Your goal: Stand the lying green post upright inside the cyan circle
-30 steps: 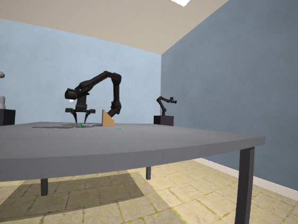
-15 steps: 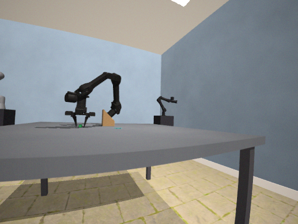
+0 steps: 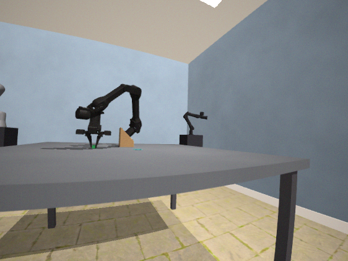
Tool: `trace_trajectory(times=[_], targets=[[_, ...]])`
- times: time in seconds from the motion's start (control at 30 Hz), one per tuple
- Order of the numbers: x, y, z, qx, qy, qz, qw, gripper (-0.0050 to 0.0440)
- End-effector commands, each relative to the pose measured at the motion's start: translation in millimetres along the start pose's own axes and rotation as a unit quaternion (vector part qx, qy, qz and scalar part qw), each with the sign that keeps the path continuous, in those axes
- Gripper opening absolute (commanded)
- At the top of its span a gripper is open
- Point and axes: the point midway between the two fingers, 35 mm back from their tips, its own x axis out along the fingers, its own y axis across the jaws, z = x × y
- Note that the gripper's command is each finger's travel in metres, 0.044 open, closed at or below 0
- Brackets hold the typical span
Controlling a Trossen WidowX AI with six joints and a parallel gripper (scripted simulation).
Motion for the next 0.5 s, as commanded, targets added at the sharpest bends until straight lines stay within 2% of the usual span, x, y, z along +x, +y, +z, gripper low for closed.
trace_trajectory(times=[0.0, 0.07, 0.3, 0.37, 0.47], targets=[[-4.2, -1.5, 4.0, -0.003, -0.005, -0.007, 1.0, 0.0076], [-4.2, -1.5, 4.0, -0.003, -0.005, -0.007, 1.0, 0.0076], [-4.2, -1.5, 4.0, -0.003, -0.005, -0.007, 1.0, 0.0022], [-1.7, -0.7, 3.0, -0.001, -0.004, -0.003, 1.0, 0.0022], [-9.5, -4.2, 7.2, -0.006, -0.008, -0.011, 1.0, 0.0022]])
